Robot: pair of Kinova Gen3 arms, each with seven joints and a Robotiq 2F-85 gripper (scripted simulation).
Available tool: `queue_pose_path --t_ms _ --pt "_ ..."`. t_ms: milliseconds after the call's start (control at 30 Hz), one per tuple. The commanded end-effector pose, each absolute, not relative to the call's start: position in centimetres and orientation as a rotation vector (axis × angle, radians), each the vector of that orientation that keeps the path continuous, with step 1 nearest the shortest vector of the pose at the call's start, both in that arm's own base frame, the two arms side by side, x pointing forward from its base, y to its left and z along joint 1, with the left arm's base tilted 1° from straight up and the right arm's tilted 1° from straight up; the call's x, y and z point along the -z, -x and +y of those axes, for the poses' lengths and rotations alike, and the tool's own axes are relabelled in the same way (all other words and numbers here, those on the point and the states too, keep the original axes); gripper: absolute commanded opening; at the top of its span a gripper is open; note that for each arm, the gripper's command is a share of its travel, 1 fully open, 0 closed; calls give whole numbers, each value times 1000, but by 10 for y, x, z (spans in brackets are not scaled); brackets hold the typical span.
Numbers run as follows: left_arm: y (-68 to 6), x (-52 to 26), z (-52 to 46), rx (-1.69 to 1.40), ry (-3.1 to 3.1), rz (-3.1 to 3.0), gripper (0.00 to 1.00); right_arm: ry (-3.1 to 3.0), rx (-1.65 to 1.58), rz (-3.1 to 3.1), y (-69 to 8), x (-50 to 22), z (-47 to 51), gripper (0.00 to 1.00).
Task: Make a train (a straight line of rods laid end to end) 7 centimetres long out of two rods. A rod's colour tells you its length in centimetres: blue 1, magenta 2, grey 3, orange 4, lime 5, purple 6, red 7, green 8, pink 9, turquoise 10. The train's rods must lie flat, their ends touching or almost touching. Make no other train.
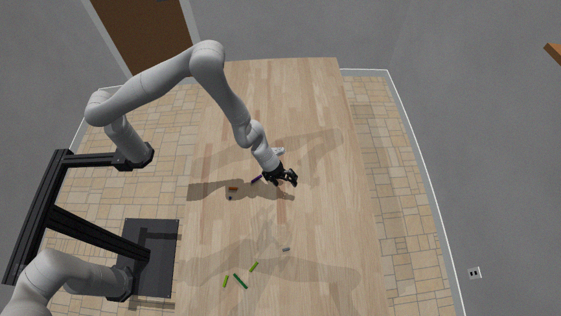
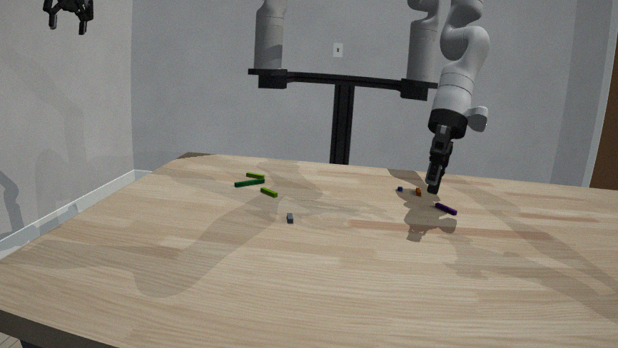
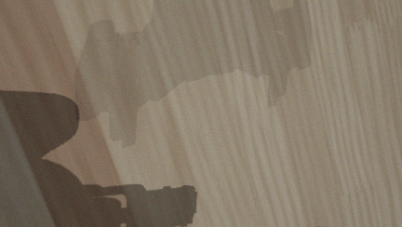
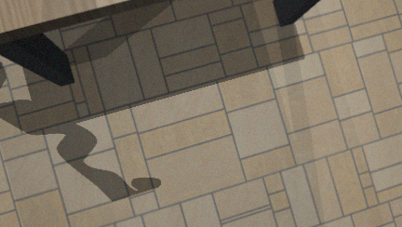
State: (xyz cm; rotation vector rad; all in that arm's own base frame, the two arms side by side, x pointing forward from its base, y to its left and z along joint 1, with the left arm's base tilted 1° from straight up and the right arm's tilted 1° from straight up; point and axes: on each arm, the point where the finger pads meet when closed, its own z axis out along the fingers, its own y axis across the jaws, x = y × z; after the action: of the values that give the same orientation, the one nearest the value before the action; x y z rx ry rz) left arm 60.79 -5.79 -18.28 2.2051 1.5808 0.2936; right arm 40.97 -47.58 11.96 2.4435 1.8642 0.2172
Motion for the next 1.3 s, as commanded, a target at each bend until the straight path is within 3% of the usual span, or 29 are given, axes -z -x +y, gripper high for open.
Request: queue_pose_path --t_ms 0,1267 --pt "-591 186 -67 -271 -2202 1629 1000 -2431 -208 1873 -392 -125 -483 1000" --pt "-373 202 -107 -26 -2204 2190 1000 -2311 -79 2046 -162 -176 -505 1000"
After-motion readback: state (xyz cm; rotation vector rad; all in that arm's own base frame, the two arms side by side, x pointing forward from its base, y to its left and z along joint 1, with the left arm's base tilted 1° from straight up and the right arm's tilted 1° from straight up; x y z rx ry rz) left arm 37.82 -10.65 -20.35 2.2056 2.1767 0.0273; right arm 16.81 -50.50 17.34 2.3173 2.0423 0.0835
